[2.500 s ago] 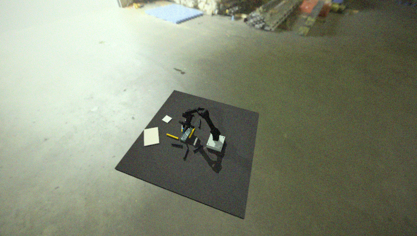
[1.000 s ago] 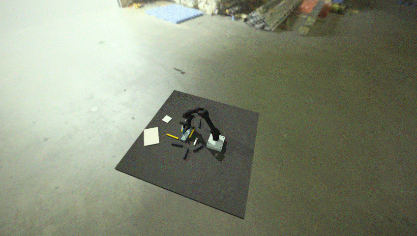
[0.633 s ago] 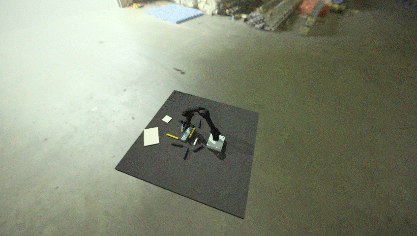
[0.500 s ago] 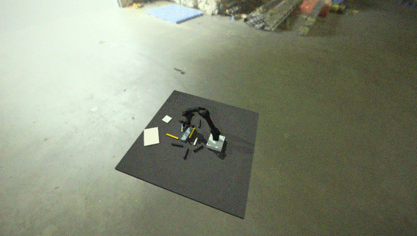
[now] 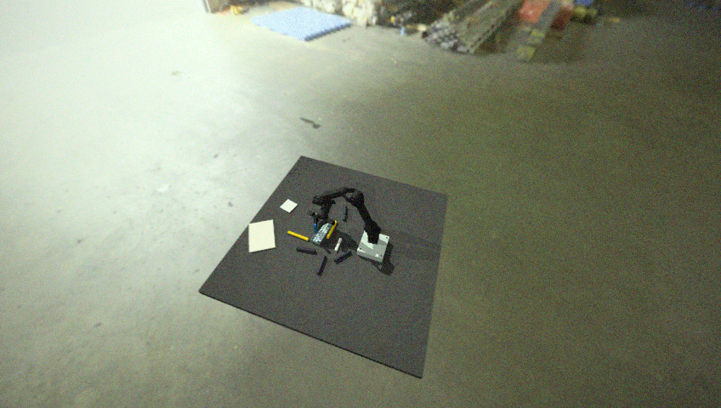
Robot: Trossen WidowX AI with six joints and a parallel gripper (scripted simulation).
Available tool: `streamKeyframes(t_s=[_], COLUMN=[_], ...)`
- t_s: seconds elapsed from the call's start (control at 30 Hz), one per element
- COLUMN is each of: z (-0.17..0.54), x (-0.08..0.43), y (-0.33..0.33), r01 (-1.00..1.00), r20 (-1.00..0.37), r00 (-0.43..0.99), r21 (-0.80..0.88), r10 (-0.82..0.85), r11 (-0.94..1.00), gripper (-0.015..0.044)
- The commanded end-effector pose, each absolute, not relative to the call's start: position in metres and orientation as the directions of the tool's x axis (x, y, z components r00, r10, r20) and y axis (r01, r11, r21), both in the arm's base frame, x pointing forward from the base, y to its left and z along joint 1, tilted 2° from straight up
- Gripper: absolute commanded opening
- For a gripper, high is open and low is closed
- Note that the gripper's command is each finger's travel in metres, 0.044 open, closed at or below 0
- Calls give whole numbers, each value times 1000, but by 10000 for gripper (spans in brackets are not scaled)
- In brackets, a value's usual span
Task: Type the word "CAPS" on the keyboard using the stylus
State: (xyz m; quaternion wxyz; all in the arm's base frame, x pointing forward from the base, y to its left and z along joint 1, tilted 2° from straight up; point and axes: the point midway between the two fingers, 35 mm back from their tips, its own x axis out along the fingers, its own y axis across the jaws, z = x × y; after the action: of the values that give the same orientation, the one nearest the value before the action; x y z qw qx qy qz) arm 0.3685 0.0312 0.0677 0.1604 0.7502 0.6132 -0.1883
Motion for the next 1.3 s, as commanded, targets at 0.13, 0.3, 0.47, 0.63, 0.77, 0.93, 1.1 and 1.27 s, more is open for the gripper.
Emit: streamKeyframes(t_s=[0.13,0.3,0.47,0.63,0.77,0.93,1.1,1.27], z=[69,52,50,50,50,50,48,46], x=[364,364,364,364,364,363,363,363], y=[49,49,49,49,49,49,50,50], r01=[980,980,980,980,980,980,980,980], r20=[-471,-472,-472,-472,-472,-472,-472,-472], r00=[175,175,175,175,175,175,175,175], r21=[3,3,3,3,3,3,3,3], r10=[864,864,864,864,864,864,864,864], r11=[-197,-197,-197,-197,-197,-197,-197,-197], gripper=[0,0,0,0,0,26,81,81])
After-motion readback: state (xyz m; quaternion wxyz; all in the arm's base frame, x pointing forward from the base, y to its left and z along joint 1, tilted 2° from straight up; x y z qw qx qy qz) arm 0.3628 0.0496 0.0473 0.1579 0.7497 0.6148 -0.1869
